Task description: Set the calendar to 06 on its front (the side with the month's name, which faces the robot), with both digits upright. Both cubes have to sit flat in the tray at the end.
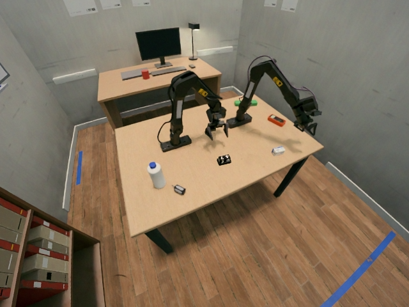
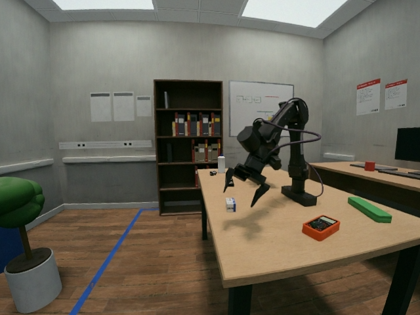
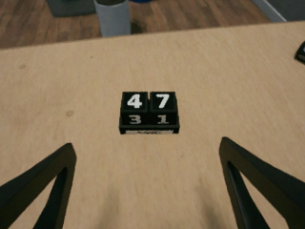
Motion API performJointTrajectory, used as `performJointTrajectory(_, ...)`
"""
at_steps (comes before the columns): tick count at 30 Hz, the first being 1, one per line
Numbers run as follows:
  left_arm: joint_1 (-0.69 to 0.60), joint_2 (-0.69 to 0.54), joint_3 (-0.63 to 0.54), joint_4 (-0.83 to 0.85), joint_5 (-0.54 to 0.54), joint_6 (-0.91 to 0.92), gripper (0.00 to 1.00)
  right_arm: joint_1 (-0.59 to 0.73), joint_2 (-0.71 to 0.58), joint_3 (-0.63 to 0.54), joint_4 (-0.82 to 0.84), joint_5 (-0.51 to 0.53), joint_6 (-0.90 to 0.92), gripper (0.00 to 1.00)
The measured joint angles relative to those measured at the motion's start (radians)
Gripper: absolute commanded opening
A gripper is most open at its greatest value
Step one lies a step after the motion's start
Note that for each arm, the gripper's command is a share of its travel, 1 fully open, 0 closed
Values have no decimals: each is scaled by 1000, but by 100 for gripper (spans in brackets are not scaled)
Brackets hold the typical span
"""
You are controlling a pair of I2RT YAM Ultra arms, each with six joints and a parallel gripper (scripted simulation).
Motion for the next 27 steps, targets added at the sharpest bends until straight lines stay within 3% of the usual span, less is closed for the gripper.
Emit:
performJointTrajectory(9,0,0,0,0,0,0,100,0,0,0,6,10,0,100)
performJointTrajectory(11,0,0,0,0,0,0,100,0,0,0,7,11,0,77)
performJointTrajectory(13,0,0,0,0,0,0,100,0,0,0,13,11,-4,77)
performJointTrajectory(15,0,0,0,0,0,0,100,0,0,0,18,11,-11,55)
performJointTrajectory(21,0,0,0,0,0,0,100,-25,12,14,50,-34,-135,55)
performJointTrajectory(27,0,0,0,0,0,0,100,-148,43,119,108,-131,-433,55)
